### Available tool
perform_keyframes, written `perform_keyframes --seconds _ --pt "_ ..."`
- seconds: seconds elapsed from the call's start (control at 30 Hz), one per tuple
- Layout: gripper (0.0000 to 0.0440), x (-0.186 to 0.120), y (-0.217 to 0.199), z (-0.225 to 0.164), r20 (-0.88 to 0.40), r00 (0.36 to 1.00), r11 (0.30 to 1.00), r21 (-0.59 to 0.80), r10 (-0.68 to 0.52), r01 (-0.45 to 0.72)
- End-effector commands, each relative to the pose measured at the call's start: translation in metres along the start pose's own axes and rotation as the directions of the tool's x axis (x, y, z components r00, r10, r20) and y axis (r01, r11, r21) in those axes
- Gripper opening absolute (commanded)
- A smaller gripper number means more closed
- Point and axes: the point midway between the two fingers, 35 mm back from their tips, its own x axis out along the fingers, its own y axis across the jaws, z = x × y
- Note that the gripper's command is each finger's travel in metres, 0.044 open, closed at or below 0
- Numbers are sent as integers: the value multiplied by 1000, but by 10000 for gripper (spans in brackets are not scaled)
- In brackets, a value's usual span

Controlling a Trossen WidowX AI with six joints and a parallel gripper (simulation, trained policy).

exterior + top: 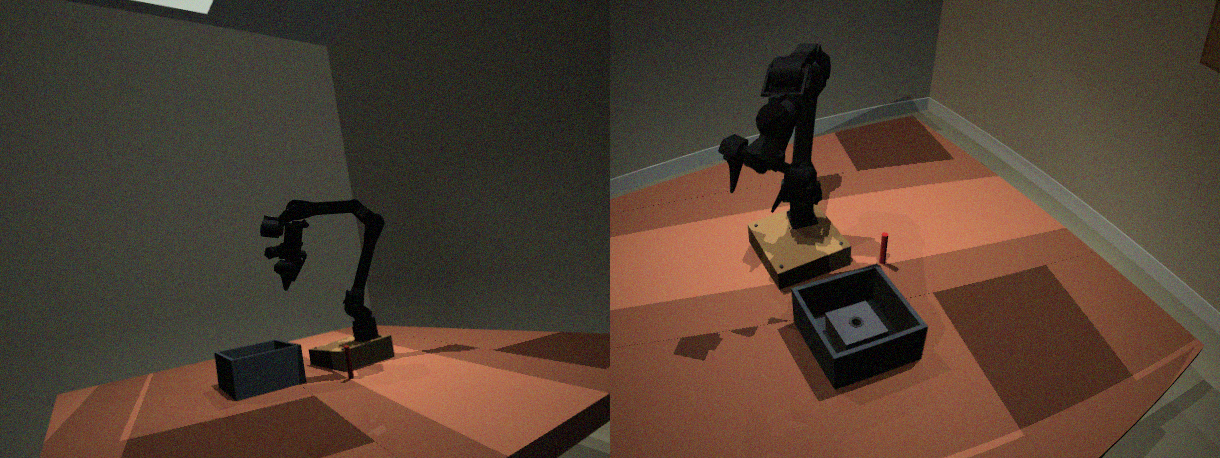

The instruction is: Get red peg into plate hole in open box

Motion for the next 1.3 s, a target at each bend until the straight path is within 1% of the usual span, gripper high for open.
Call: perform_keyframes --seconds 0.0,0.23,0.5,0.97,1.27 --pt "440 5 18 -7 -38 999 999 16 30 -29" --pt "440 9 65 -25 -118 989 995 55 88 -82" --pt "440 9 112 -55 -204 972 991 90 120 -103" --pt "440 6 174 -121 -329 939 989 132 102 -61" --pt "440 10 204 -163 -367 926 990 137 84 -35"
